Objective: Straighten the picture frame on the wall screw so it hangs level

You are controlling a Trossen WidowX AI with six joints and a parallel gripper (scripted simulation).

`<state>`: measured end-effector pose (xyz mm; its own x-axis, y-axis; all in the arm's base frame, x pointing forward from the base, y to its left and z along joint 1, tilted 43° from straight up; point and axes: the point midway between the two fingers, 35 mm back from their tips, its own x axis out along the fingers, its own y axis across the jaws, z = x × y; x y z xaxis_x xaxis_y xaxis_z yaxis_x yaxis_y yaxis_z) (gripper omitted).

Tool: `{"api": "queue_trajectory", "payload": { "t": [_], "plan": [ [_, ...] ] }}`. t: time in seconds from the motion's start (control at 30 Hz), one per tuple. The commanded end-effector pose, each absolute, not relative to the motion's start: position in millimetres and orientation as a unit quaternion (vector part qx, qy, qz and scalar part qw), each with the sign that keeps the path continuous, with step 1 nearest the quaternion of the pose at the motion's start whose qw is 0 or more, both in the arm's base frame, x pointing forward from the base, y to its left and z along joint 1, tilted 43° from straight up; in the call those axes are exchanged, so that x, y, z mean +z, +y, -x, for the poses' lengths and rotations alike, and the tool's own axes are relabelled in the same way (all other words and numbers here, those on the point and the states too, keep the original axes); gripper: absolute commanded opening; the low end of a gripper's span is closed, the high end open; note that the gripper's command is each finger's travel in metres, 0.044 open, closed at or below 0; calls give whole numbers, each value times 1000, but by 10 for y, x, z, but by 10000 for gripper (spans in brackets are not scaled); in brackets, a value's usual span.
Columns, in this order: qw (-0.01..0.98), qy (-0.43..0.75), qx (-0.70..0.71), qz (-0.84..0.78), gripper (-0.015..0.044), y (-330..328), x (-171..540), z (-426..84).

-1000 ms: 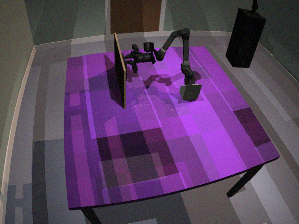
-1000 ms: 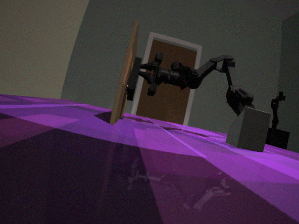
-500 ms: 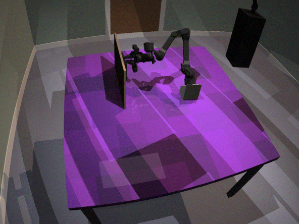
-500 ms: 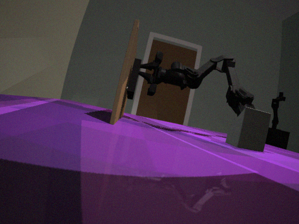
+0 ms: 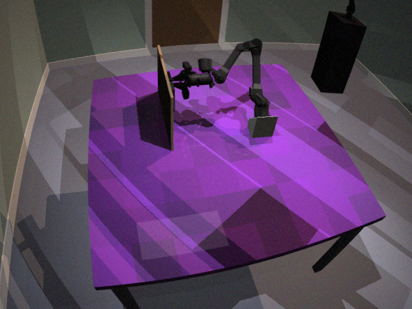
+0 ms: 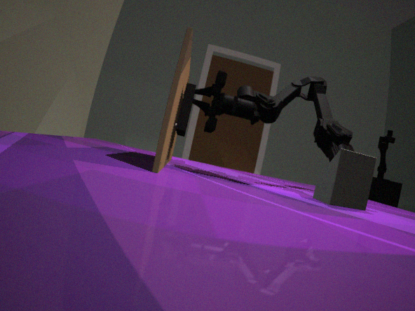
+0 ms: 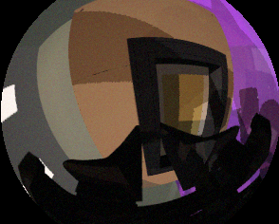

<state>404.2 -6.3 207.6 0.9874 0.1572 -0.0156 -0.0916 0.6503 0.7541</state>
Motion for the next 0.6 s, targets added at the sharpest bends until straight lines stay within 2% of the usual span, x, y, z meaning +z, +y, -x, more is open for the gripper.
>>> {"api": "queue_trajectory", "payload": {
  "t": [0.0,0.23,0.57],
  "plan": [
    [913,39,68,-401,0,-65,2072,-4041],
    [921,38,68,-382,0,-63,2072,-4041],
    [916,38,69,-394,260,-61,2077,-4041]
  ]
}}
